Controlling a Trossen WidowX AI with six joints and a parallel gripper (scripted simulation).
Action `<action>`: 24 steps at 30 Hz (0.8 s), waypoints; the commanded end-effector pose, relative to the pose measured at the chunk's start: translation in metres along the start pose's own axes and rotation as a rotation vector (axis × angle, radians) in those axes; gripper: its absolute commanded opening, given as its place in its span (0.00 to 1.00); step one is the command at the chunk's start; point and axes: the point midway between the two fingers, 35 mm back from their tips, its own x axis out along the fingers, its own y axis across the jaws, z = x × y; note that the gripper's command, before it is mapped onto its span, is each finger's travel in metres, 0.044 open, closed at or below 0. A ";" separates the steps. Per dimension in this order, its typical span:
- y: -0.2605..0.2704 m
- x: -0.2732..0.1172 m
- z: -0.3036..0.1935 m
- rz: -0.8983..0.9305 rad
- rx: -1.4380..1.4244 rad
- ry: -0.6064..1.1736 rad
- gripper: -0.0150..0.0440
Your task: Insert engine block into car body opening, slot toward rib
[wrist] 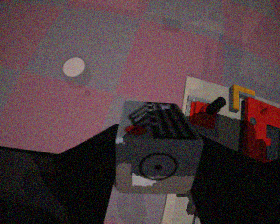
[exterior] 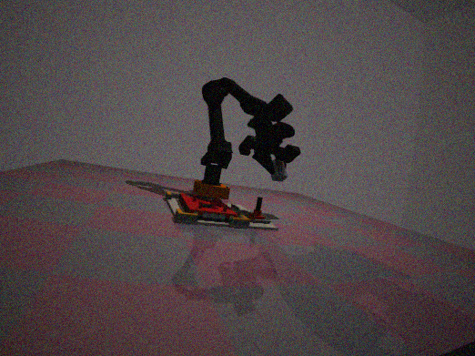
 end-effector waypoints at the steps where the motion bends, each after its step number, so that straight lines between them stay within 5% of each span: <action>1: 0.000 0.002 -0.001 -0.002 0.006 -0.043 0.25; 24: 0.000 0.049 -0.041 -0.002 0.006 -0.045 0.25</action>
